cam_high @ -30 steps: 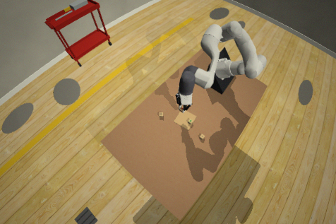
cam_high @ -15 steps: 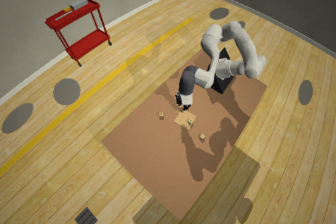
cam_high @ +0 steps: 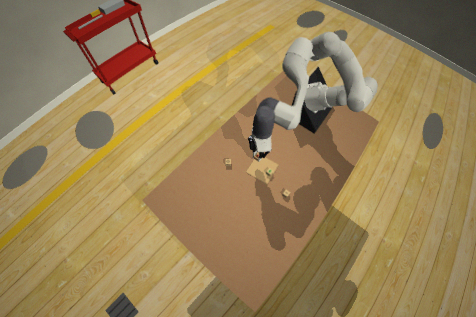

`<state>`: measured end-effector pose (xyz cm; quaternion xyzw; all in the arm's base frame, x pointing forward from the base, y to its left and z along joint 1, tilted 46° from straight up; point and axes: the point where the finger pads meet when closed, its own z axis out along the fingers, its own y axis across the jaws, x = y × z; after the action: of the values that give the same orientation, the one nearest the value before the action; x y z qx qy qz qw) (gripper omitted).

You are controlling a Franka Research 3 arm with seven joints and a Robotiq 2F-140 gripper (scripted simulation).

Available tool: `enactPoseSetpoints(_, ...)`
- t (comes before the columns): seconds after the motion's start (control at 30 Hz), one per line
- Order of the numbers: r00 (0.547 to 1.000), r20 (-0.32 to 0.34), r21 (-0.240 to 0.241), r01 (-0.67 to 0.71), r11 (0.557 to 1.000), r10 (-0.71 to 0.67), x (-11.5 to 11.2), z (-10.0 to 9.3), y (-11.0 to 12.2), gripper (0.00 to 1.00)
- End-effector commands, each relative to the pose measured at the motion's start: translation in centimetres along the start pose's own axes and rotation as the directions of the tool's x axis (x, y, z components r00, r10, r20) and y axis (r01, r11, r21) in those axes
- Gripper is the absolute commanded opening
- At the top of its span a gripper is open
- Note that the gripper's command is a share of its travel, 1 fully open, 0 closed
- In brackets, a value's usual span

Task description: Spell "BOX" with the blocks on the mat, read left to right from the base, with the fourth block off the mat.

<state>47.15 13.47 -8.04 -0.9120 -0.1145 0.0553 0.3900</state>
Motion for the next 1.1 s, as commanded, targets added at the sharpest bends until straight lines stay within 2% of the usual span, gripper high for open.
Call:
enactPoseSetpoints(0.0, 1.000, -0.015, -0.002, 0.006, 1.000, -0.006, 0.5, 1.4, 0.0, 0.16)
enactPoseSetpoints(0.2, 1.000, -0.015, -0.002, 0.006, 1.000, -0.006, 0.5, 4.1, 0.0, 0.16)
enactPoseSetpoints(0.37, 1.000, -0.015, -0.002, 0.006, 1.000, -0.006, 0.6, 5.4, 0.0, 0.16)
enactPoseSetpoints(1.07, 1.000, -0.015, -0.002, 0.006, 1.000, -0.006, 0.6, 5.9, 0.0, 0.16)
